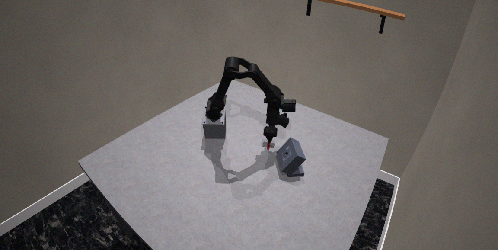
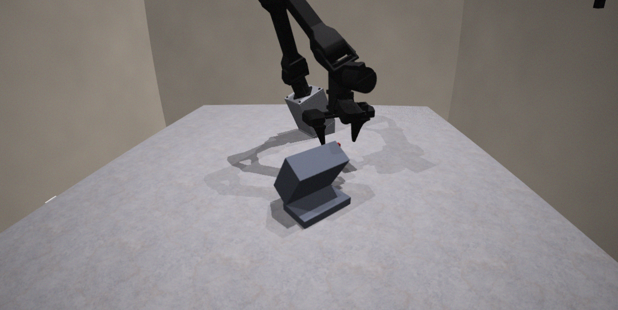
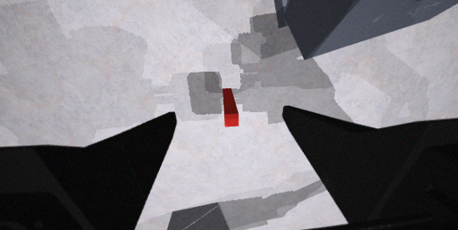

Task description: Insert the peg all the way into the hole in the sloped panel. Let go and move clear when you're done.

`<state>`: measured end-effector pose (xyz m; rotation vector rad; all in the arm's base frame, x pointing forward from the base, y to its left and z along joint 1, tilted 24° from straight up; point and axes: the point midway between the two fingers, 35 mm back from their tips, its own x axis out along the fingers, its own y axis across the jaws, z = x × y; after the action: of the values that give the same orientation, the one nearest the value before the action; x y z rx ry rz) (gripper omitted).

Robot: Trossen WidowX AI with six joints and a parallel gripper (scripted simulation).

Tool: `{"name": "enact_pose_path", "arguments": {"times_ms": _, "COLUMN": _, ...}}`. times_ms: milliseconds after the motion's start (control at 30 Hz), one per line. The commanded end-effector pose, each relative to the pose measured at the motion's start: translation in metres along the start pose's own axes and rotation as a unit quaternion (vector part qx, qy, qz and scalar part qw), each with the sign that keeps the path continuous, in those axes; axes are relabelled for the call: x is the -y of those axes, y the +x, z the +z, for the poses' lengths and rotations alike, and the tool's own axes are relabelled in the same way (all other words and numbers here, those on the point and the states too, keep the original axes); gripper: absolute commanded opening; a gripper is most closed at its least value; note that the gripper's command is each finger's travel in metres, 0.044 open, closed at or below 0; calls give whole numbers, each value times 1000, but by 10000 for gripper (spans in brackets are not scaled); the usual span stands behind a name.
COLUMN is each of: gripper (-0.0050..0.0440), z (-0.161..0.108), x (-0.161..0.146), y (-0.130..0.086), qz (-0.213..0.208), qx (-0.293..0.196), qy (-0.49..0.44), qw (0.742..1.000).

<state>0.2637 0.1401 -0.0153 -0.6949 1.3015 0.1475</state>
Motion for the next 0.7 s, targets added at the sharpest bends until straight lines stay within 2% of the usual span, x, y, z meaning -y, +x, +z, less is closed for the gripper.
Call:
{"name": "enact_pose_path", "arguments": {"times_ms": 0, "gripper": 440, "z": 1, "x": 2, "y": 6, "qz": -1, "qx": 2, "qy": 0, "qw": 1000}}
{"name": "enact_pose_path", "arguments": {"times_ms": 667, "gripper": 440, "z": -1, "x": 2, "y": 36, "qz": -2, "qx": 2, "qy": 0, "qw": 1000}}
